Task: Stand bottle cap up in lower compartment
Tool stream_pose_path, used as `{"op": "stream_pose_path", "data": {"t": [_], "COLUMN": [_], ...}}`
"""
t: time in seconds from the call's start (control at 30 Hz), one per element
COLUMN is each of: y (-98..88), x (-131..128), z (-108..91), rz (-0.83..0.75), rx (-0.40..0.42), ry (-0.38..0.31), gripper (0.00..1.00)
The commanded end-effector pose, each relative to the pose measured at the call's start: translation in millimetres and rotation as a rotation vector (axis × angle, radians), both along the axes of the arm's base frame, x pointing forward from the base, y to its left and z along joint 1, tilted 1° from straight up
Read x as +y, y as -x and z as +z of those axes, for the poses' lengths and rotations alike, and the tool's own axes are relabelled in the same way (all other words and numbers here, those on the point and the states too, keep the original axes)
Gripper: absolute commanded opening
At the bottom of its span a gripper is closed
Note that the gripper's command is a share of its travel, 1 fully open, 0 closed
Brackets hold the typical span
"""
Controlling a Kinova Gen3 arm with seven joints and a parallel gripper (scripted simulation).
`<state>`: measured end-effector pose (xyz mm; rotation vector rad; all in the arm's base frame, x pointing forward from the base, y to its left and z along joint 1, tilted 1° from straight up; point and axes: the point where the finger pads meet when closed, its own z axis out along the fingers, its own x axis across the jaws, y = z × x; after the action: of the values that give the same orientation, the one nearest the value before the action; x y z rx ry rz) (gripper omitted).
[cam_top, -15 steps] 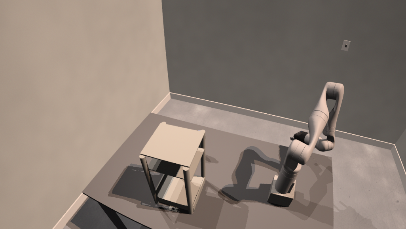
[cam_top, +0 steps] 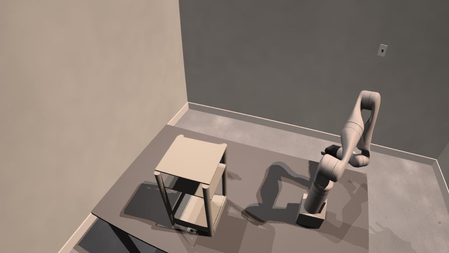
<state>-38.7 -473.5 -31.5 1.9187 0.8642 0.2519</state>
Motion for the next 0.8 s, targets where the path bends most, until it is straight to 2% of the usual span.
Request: {"op": "stream_pose_path", "data": {"t": [0.0,0.2,0.37,0.53,0.6,0.77], "y": [0.1,-0.2,-1.8,-5.4,-5.4,-10.9], "x": [-0.5,-1.1,-5.0,-13.0,-13.0,-23.1], "z": [0.8,2.3,11.6,32.7,32.7,66.8], "rz": [0.0,0.001,0.008,0.025,0.025,0.05], "rx": [0.0,-0.001,-0.009,-0.024,-0.024,-0.044], "ry": [0.002,0.002,0.004,0.007,0.007,0.009], "gripper": [1.0,1.0,1.0,1.0,1.0,1.0]}}
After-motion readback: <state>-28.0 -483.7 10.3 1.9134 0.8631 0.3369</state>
